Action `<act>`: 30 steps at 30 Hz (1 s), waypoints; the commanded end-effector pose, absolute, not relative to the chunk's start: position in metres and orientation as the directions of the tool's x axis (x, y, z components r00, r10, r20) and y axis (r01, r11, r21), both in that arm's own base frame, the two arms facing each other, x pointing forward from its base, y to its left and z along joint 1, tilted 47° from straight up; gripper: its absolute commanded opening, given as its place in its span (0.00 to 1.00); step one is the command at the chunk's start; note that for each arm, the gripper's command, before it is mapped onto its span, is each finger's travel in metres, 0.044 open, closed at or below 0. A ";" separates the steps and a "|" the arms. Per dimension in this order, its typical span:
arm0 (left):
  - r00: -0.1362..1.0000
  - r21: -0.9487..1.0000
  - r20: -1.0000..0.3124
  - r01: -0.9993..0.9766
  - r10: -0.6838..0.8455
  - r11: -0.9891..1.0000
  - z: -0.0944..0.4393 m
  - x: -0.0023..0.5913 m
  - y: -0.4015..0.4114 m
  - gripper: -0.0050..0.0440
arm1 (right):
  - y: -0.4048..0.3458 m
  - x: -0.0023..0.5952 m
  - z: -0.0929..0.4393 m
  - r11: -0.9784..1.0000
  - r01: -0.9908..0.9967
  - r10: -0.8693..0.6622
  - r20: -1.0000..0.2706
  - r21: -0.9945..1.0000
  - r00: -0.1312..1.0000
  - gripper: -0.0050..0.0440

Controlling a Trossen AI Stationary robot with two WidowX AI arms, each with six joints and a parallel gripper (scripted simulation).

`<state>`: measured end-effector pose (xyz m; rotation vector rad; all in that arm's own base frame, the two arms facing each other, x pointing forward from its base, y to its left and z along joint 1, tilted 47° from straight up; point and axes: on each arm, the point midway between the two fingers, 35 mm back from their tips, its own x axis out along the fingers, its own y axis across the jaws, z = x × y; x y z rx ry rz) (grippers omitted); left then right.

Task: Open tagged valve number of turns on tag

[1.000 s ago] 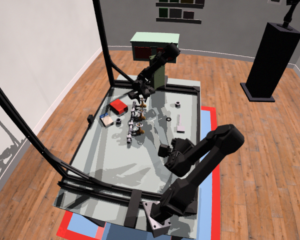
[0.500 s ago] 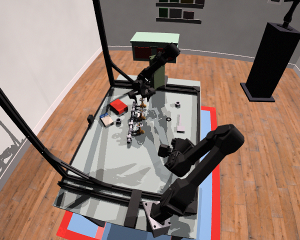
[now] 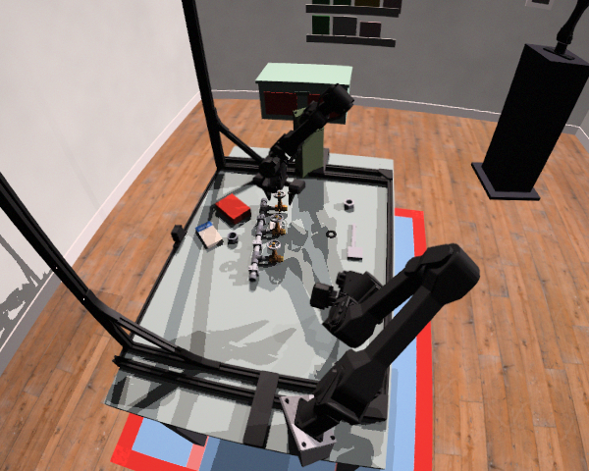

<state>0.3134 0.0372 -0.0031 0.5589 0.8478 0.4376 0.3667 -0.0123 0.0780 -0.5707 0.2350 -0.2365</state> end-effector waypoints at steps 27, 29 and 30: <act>0.589 0.812 -0.574 0.316 0.569 0.491 -0.002 0.314 0.038 0.33 | -0.012 0.367 0.078 0.816 0.155 -0.284 -0.153 -0.557 0.946 0.92; 0.589 0.812 -0.574 0.316 0.569 0.491 -0.002 0.314 0.038 0.33 | -0.012 0.367 0.078 0.816 0.155 -0.284 -0.153 -0.557 0.946 0.92; 0.589 0.812 -0.574 0.316 0.569 0.491 -0.002 0.314 0.038 0.33 | -0.012 0.367 0.078 0.816 0.155 -0.284 -0.153 -0.557 0.946 0.92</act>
